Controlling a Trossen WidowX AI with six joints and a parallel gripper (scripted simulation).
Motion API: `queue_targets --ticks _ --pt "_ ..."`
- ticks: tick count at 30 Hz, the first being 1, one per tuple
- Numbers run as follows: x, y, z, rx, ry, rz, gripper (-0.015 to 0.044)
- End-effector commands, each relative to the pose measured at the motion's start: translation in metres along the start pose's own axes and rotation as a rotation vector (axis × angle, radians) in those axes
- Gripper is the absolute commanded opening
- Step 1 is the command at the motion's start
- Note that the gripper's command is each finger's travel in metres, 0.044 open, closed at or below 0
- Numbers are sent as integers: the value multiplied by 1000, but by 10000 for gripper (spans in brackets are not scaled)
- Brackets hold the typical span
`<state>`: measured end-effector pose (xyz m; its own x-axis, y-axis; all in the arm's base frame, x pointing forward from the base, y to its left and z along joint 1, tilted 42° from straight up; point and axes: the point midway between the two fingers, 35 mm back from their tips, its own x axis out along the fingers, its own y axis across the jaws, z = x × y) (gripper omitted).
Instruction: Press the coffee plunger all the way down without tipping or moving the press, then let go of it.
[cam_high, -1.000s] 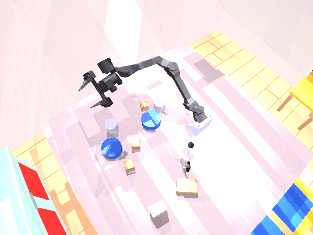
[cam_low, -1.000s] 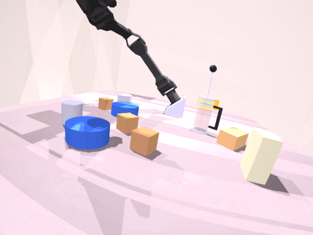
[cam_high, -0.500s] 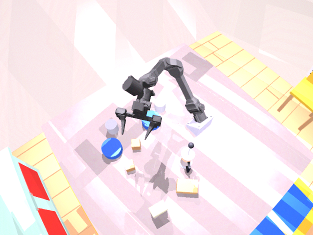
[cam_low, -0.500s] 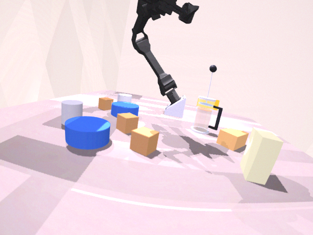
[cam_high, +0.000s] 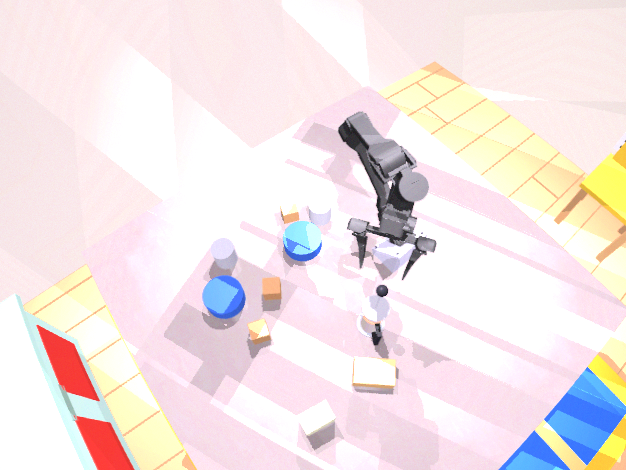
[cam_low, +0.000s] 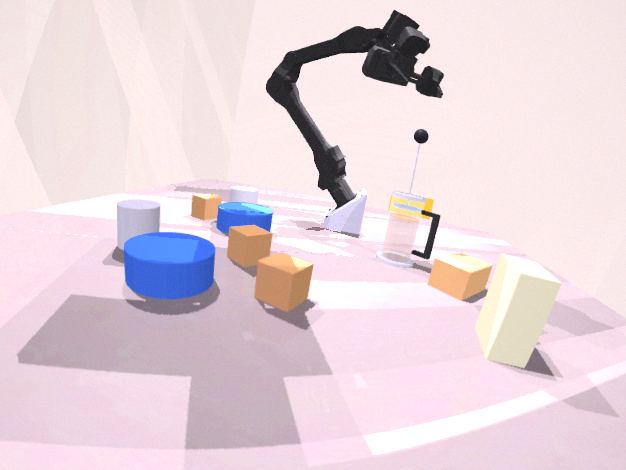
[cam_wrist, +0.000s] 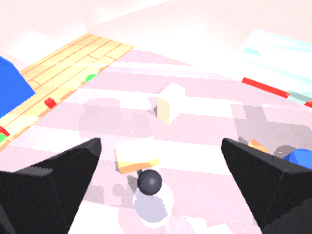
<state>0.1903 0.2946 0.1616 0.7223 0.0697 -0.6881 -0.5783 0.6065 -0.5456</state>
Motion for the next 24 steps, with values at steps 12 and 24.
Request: queue_targets --ticks 12,24 --pt "10 15 -75 4 -38 -85 440" --pt "22 15 -75 4 -37 -82 440"
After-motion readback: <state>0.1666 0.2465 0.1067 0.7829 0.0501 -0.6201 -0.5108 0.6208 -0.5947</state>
